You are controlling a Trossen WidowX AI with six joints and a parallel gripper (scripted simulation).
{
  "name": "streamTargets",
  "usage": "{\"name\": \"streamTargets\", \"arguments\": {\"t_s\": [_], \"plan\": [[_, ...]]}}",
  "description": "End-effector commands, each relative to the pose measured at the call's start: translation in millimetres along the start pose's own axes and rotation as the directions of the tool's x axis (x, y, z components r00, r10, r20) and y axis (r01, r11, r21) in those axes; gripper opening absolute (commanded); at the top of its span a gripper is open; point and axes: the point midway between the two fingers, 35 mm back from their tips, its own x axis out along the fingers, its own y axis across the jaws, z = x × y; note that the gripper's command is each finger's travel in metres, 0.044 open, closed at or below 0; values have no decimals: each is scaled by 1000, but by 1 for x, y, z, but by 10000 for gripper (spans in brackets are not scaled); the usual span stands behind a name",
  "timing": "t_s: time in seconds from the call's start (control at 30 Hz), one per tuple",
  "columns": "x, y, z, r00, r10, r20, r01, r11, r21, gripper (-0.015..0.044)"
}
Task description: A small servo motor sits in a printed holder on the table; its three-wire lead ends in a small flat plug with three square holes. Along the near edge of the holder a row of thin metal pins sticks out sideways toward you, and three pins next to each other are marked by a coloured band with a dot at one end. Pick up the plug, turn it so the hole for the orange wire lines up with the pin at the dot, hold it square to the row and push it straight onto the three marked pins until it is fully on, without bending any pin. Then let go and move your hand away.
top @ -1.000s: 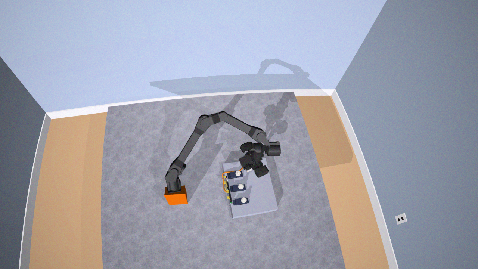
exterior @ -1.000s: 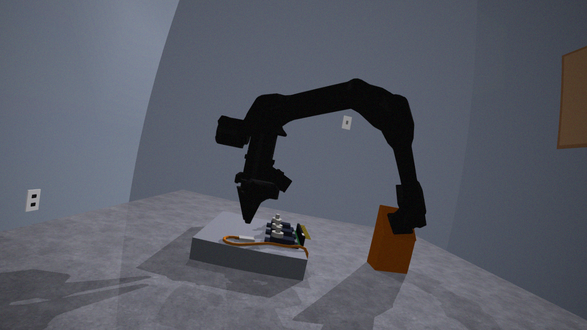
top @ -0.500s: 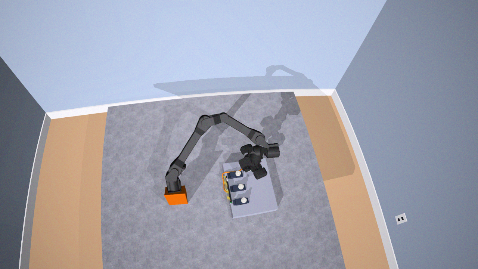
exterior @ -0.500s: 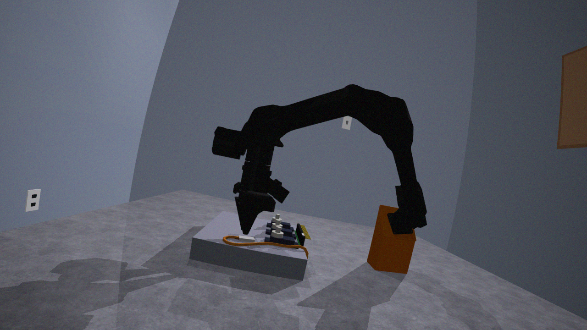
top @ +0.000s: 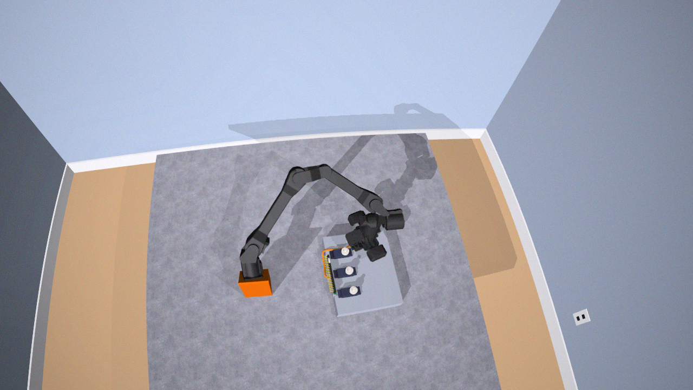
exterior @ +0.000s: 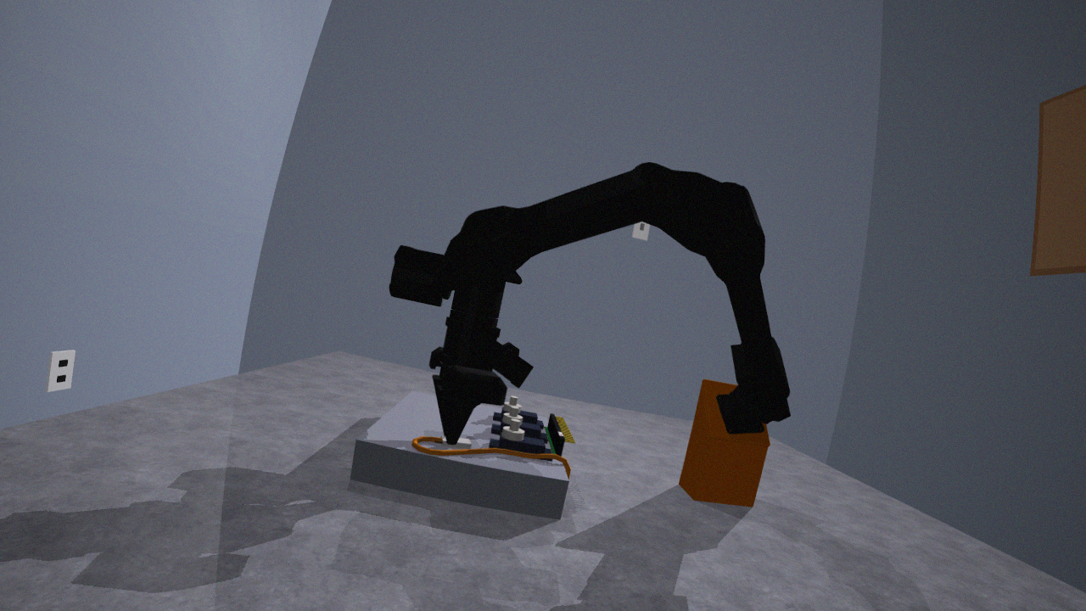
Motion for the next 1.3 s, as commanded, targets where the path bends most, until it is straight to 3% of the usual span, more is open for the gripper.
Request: {"name": "streamTargets", "arguments": {"t_s": [0.0,0.2,0.47,0.63,1.27], "plan": [[2,0,0,1000,-4,-1,4,1000,5,16],[-8,1,-1,1000,-3,-1,3,1000,5,0],[-55,1,0,1000,-2,0,2,1000,5,0],[-57,1,1,1000,-1,0,1,1000,-10,0],[-67,7,40,1000,7,2,-5,852,-523,0]]}}
